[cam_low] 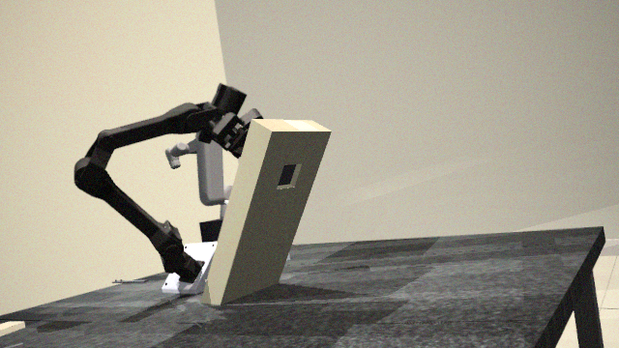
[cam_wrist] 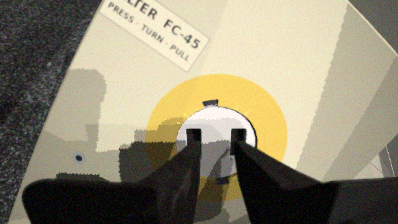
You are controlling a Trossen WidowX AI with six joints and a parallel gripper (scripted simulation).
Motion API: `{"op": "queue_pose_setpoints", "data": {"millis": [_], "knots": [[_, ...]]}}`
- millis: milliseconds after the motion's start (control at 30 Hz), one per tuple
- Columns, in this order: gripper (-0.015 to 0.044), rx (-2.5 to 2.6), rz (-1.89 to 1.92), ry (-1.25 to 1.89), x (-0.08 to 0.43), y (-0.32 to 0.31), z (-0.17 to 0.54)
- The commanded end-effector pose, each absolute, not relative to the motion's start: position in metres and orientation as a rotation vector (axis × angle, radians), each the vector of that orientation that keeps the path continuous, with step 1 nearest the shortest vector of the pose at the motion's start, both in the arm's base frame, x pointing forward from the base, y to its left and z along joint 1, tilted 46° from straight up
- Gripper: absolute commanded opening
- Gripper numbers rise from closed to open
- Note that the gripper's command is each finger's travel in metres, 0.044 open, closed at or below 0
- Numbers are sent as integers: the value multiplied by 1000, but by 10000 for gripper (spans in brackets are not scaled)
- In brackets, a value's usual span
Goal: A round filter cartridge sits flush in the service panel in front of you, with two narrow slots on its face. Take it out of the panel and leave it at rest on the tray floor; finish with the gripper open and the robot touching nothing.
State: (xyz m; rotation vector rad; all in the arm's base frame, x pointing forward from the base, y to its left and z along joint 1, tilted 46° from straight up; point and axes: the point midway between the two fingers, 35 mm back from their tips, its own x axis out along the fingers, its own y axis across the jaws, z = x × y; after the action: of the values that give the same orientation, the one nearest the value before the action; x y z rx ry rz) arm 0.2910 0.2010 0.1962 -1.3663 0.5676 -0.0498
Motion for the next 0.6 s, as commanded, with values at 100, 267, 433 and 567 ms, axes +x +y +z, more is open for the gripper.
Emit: {"op": "queue_pose_setpoints", "data": {"millis": [100, 267, 433, 567], "knots": [[93, -1370, -44, 570, 293, 200, 194], [93, -1370, -44, 570, 293, 200, 194], [93, -1370, -44, 570, 296, 199, 193], [93, -1370, -44, 570, 296, 199, 193]]}}
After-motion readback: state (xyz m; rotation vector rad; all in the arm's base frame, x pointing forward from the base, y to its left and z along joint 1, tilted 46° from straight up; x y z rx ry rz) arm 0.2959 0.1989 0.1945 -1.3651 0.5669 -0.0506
